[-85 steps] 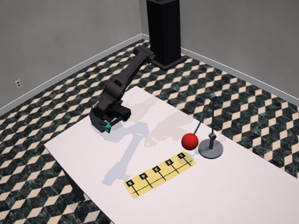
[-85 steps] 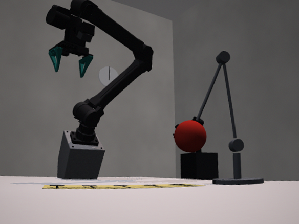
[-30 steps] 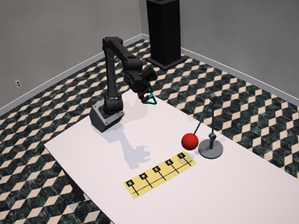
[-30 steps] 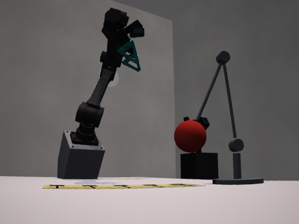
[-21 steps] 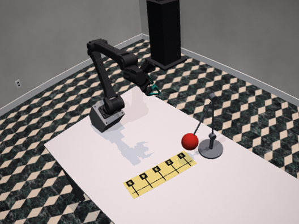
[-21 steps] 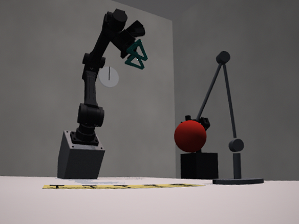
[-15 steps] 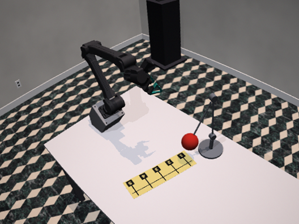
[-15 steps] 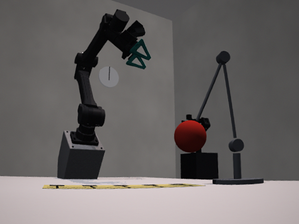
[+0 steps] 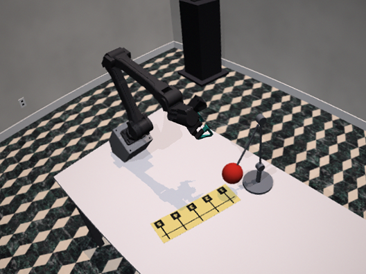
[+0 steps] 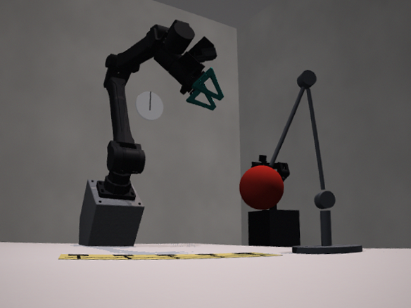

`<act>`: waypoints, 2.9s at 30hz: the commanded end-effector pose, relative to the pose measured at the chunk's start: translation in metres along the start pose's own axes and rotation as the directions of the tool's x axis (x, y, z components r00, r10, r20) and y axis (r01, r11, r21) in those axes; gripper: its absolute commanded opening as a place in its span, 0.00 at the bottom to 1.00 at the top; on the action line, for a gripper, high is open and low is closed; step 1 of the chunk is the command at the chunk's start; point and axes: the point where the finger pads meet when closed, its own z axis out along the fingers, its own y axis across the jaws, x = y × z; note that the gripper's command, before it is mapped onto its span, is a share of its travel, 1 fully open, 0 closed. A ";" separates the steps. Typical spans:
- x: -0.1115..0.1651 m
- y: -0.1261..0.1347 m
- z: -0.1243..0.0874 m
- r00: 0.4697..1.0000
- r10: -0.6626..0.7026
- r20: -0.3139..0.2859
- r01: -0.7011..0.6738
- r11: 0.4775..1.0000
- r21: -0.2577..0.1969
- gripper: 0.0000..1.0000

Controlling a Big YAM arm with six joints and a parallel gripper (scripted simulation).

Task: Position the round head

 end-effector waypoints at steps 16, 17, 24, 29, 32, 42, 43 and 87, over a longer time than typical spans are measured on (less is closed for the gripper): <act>0.021 -0.091 0.061 1.000 -0.012 -0.003 0.012 1.000 0.023 1.00; 0.020 -0.092 0.061 1.000 -0.015 -0.002 0.015 1.000 0.024 1.00; 0.015 -0.097 0.062 0.999 -0.031 0.004 0.031 0.999 0.033 1.00; 0.011 -0.101 0.062 0.999 -0.043 0.008 0.043 0.998 0.040 1.00; 0.009 -0.102 0.062 0.999 -0.048 0.009 0.048 0.998 0.043 1.00; 0.009 -0.102 0.062 0.999 -0.048 0.009 0.048 0.998 0.043 1.00; 0.009 -0.102 0.062 0.999 -0.048 0.009 0.048 0.998 0.043 1.00; 0.010 -0.102 0.042 0.999 -0.039 0.007 0.039 0.999 0.036 1.00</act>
